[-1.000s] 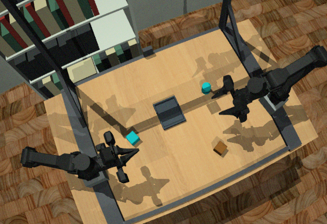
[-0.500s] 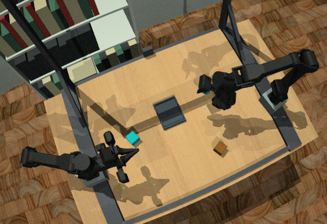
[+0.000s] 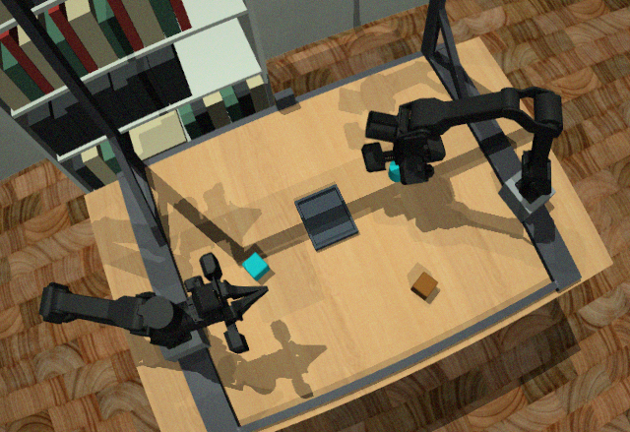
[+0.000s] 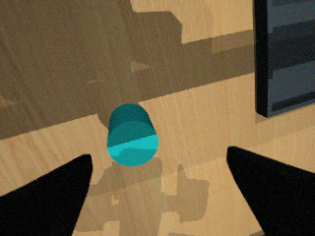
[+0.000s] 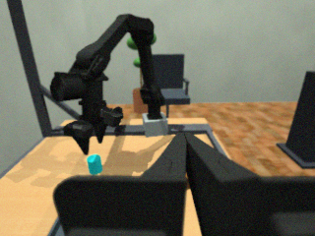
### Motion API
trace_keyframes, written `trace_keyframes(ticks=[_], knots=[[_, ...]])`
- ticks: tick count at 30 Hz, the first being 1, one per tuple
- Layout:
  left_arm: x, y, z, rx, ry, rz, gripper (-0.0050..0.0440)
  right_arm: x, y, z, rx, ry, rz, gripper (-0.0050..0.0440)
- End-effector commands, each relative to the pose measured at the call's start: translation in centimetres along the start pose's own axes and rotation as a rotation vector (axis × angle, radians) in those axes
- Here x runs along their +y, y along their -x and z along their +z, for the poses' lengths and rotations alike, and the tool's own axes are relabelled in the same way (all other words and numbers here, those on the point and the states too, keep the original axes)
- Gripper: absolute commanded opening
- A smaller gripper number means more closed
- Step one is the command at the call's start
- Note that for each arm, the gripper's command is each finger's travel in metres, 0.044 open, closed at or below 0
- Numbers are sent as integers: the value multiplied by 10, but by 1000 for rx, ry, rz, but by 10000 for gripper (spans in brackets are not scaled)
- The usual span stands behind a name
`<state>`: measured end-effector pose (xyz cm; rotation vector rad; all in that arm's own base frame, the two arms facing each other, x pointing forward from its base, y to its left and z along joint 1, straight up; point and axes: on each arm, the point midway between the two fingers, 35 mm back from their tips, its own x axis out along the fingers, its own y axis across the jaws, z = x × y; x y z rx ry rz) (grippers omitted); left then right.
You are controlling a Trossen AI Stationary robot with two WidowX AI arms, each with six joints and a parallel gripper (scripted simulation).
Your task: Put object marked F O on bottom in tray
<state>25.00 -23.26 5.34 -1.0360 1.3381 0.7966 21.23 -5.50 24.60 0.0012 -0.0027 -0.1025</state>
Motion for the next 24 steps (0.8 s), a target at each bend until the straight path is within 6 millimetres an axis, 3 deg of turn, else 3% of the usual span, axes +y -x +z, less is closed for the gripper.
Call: trace_keyframes(ticks=[1, 19, 24], knots=[[1, -7, -14, -40, 95, 82, 400, 0, 0, 3, -7, 6, 1, -50], [6, -10, -17, -57, 121, 108, 400, 0, 0, 3, -7, 6, 1, -50], [14, -44, -15, -67, 120, 128, 400, 0, 0, 3, -7, 6, 1, -50]])
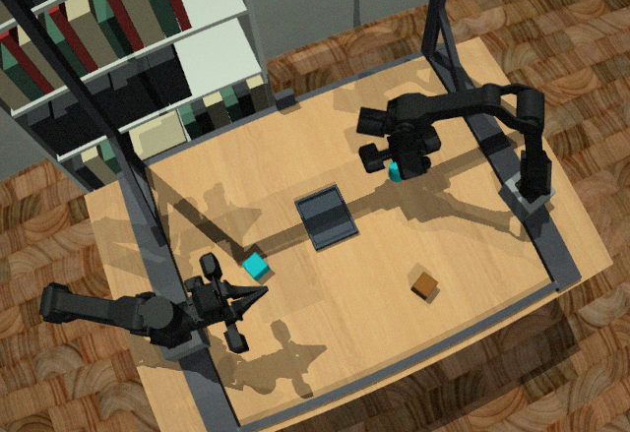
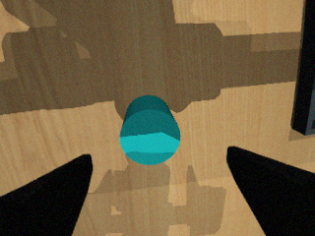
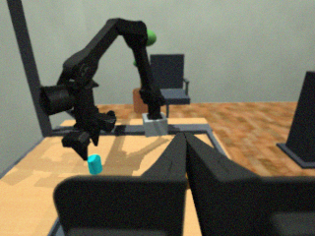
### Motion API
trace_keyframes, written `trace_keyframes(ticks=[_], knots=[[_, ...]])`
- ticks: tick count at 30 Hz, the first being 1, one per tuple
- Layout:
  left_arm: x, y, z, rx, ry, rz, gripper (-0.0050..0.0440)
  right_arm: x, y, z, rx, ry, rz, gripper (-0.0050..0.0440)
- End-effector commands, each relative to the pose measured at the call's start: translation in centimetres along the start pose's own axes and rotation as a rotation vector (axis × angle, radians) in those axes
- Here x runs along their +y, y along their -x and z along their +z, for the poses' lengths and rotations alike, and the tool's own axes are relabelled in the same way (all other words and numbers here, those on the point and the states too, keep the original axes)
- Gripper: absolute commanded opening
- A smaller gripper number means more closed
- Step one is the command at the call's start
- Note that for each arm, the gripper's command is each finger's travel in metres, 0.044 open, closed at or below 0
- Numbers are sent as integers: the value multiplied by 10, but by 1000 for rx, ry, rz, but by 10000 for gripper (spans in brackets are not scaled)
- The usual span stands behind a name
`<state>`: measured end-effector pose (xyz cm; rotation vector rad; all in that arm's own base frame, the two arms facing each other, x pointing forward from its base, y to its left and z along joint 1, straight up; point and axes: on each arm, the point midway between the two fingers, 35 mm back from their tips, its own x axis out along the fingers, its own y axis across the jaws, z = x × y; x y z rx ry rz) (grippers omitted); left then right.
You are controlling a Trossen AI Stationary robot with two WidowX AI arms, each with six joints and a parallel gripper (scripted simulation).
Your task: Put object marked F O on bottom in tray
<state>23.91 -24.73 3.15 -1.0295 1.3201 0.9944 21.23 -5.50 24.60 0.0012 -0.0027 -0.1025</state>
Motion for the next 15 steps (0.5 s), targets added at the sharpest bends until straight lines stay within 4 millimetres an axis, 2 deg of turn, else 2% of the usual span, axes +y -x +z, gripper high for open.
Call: trace_keyframes(ticks=[1, 4, 11, 15], knots=[[4, -32, 1, -9, 0, 15, 400, 0, 0, 3, -7, 6, 1, -50], [6, -48, 1, -9, -1, 16, 400, 0, 0, 3, -7, 6, 1, -50], [3, -46, 0, -4, -1, 6, 400, 0, 0, 3, -7, 6, 1, -50], [3, -52, 1, -4, -1, 7, 400, 0, 0, 3, -7, 6, 1, -50]])
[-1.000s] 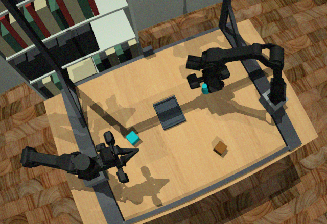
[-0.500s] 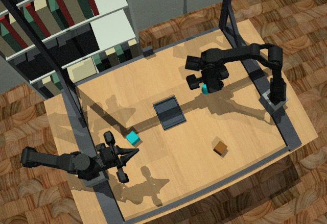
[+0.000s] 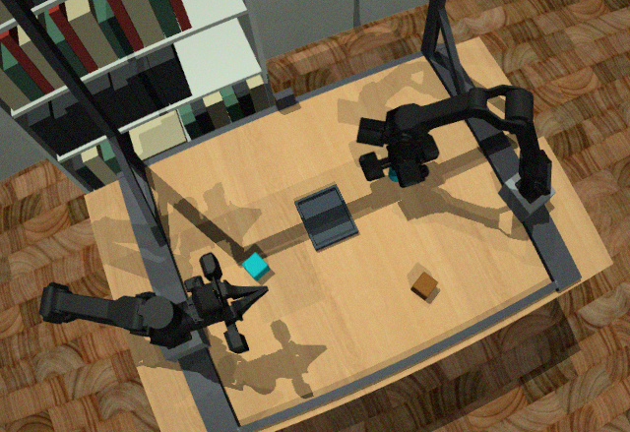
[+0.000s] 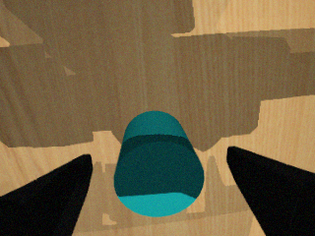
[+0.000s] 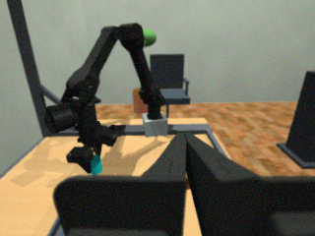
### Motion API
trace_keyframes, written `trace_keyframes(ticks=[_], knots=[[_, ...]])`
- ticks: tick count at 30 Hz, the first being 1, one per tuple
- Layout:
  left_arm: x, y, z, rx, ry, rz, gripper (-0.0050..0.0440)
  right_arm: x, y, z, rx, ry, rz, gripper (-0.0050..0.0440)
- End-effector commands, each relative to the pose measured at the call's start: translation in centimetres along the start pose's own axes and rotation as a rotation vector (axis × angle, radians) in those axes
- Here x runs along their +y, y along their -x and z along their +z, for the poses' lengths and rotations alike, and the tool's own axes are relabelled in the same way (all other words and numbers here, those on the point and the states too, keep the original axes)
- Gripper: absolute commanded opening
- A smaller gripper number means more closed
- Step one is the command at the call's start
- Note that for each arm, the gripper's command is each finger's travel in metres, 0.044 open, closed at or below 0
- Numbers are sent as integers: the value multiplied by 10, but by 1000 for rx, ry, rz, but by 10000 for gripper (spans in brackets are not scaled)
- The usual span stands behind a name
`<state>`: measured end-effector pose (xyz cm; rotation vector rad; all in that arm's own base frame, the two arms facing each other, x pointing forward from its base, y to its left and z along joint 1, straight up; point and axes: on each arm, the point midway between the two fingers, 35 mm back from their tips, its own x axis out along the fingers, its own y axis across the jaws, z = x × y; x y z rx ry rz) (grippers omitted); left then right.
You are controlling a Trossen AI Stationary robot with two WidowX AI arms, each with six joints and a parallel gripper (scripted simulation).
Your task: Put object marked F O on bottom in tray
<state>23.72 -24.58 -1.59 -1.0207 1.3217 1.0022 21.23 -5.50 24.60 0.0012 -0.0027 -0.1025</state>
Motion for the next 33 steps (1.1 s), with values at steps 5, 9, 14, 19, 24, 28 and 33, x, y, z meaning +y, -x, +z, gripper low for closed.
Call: trace_keyframes(ticks=[5, 9, 14, 19, 24, 28, 33], knots=[[1, -12, -1, 1, 0, -2, 400, 0, 0, 3, -7, 6, 1, -50], [1, -13, -1, 1, 0, -2, 352, 0, 0, 3, -7, 6, 1, -50], [1, -13, -1, 1, 0, -2, 280, 0, 0, 3, -7, 6, 1, -50], [1, -13, -1, 1, 0, -2, 247, 0, 0, 3, -7, 6, 1, -50], [1, -13, -1, 1, 0, -2, 213, 0, 0, 3, -7, 6, 1, -50], [1, -13, -1, 1, 0, -2, 187, 0, 0, 3, -7, 6, 1, -50], [1, -13, -1, 1, 0, -2, 167, 0, 0, 3, -7, 6, 1, -50]])
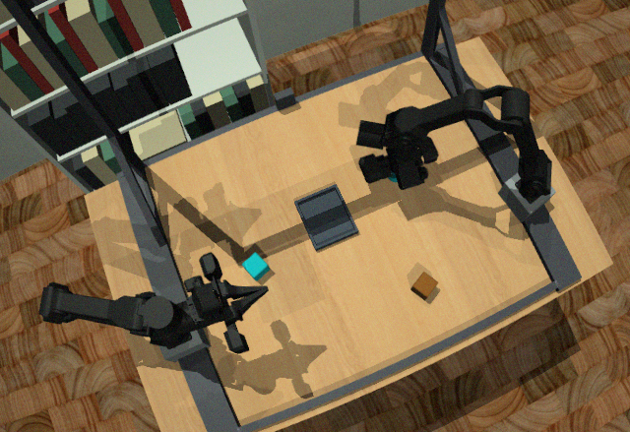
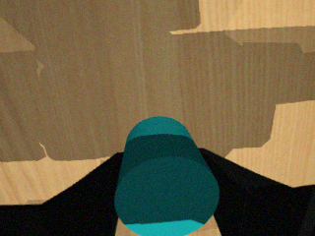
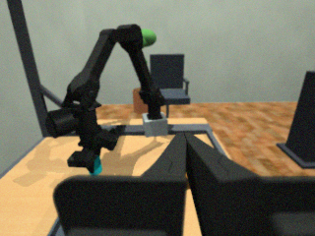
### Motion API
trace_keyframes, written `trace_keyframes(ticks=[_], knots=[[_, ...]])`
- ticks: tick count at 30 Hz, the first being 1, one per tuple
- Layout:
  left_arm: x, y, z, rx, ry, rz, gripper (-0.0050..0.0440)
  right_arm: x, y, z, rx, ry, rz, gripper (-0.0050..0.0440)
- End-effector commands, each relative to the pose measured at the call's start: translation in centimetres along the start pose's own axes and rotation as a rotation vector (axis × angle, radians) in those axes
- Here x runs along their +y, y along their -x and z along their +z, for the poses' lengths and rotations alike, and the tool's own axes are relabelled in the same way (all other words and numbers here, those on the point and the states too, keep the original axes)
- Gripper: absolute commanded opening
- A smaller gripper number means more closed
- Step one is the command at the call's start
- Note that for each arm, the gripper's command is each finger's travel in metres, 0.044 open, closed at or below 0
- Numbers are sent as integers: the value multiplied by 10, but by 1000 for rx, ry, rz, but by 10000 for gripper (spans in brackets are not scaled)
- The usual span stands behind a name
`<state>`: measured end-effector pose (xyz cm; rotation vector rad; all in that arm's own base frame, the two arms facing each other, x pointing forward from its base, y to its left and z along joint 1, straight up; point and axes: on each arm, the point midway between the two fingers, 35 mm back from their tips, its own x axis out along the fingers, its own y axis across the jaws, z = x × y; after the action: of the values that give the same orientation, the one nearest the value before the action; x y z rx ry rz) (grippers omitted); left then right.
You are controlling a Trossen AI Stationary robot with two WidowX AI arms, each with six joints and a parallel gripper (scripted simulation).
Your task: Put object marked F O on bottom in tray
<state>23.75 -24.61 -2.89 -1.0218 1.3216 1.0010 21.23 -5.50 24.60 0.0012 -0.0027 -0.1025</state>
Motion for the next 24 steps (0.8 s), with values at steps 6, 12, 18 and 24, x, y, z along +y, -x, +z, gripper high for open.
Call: trace_keyframes(ticks=[6, 12, 18, 24], knots=[[-3, 11, -3, 8, 1, -13, 159, 0, 0, 3, -7, 6, 1, -50], [-4, 31, -4, 8, 1, -14, 159, 0, 0, 3, -7, 6, 1, -50], [-4, 44, -4, 8, 1, -14, 159, 0, 0, 3, -7, 6, 1, -50], [-3, 64, -3, 9, 1, -14, 159, 0, 0, 3, -7, 6, 1, -50]])
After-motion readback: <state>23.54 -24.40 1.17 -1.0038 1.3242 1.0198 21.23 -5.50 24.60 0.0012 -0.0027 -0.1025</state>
